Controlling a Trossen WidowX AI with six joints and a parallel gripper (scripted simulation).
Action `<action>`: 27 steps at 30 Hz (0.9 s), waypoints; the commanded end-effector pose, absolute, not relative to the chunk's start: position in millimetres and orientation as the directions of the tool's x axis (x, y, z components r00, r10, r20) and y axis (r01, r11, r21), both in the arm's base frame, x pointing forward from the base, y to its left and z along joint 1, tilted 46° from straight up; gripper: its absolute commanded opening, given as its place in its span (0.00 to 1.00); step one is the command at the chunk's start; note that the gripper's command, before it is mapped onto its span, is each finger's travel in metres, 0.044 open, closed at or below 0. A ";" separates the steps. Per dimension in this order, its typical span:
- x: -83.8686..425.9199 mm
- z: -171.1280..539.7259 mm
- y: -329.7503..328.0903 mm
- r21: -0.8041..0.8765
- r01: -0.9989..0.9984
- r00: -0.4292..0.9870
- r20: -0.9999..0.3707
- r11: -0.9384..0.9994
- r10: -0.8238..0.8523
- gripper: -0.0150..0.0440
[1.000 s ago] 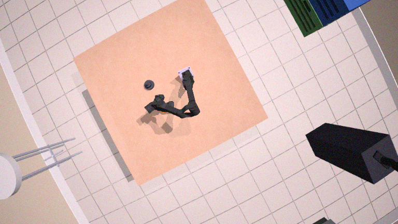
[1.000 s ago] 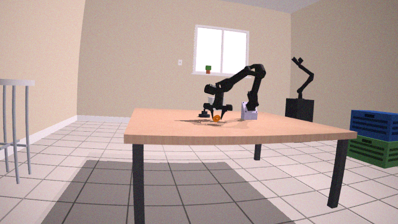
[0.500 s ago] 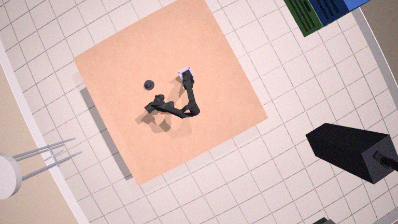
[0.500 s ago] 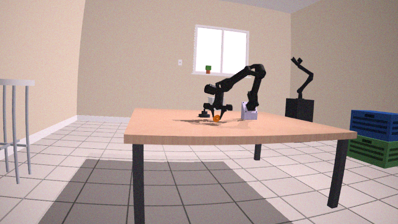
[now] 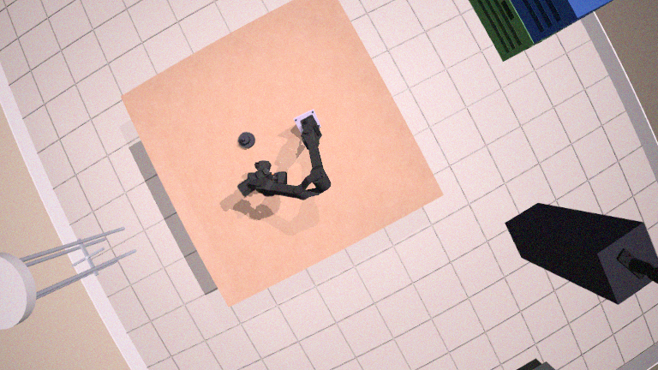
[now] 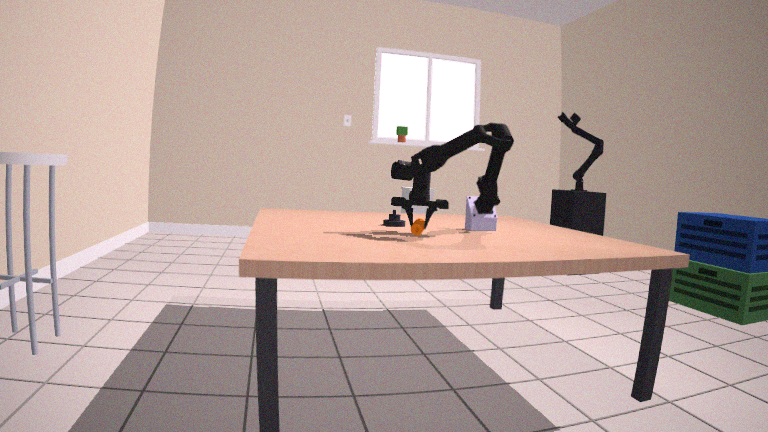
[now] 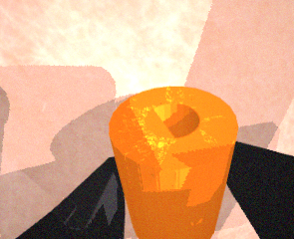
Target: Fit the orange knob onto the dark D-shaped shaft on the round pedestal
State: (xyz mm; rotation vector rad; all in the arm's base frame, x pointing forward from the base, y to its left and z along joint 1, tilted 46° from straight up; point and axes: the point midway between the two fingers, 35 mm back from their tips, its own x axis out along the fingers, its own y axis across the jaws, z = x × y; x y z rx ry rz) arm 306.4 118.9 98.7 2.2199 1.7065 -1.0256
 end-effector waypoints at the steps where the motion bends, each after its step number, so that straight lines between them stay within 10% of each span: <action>1: 308.7 103.2 119.6 -0.263 0.906 0.092 -0.645 -0.333 0.759 0.56; 27: 316.5 122.8 126.8 -0.262 0.906 -0.051 -0.847 -0.331 0.530 0.56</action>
